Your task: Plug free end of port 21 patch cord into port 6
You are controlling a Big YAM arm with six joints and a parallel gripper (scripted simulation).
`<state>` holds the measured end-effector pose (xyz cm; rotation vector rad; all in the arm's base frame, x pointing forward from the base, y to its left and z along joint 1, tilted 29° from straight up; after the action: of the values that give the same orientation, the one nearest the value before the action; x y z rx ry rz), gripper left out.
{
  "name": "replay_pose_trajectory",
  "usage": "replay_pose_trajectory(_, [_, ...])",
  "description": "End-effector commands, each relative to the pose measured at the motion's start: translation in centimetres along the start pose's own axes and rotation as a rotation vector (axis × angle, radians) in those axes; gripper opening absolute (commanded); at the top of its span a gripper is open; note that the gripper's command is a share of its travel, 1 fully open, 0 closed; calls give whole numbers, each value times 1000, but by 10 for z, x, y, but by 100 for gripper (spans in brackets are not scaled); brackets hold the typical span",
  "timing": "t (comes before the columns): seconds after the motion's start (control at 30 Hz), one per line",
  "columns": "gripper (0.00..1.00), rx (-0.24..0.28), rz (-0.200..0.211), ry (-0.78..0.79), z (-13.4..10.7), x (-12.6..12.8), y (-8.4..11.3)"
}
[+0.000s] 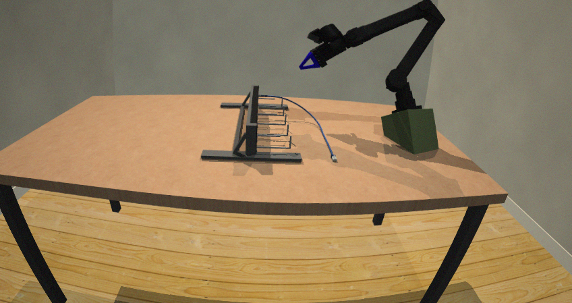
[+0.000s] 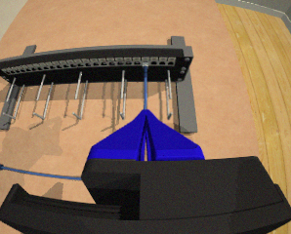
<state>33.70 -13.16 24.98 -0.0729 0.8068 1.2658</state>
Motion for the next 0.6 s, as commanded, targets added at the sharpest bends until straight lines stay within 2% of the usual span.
replay_pose_trajectory(0.0, [0, -49, -36, 13, 23, -19, -1])
replay_pose_trajectory(0.1, [0, -52, -38, 14, 24, -20, -4])
replay_pose_trajectory(0.23, [0, -58, -41, 13, 28, -22, -22])
replay_pose_trajectory(0.57, [0, -61, -40, 13, 28, -21, -95])
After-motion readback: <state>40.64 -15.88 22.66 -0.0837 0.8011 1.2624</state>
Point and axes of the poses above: the point where the finger pads meet when closed, its own y axis back along the fingers, its own x axis across the jaws, z = x × y, the point moved 3 cm from there along y, back along the fingers, and after that the axes turned 9 degrees about y, right-handed, at the moved point
